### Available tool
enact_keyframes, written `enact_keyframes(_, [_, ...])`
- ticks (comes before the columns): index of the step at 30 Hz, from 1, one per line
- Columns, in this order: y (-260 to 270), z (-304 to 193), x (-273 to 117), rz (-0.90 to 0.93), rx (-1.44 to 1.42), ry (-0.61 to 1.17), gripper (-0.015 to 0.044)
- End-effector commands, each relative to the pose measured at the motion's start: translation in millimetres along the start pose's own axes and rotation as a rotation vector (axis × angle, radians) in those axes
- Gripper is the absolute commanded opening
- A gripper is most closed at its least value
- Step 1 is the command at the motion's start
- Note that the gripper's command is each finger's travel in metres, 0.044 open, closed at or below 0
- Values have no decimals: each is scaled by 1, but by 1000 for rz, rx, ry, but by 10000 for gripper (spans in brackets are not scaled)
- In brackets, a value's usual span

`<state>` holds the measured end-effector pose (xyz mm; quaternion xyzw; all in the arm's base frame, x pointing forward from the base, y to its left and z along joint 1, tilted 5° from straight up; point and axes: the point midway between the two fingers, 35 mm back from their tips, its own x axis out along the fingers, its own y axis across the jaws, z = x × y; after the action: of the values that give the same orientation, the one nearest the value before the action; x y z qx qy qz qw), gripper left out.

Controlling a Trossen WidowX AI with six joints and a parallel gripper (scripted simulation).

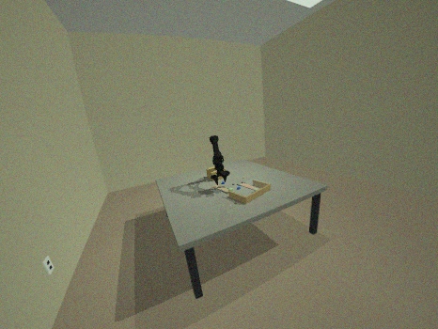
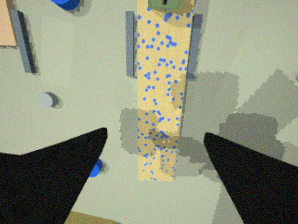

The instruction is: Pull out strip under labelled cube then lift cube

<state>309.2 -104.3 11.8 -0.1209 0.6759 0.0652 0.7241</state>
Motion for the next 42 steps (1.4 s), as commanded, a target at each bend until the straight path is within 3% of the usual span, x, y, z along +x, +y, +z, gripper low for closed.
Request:
enact_keyframes(1, [0,16,-2,-4,3,1,440])
enact_keyframes(36, [-1,130,-17,-4,4,-8,440])
enact_keyframes(42, [-1,130,-10,-4,4,-8,282])
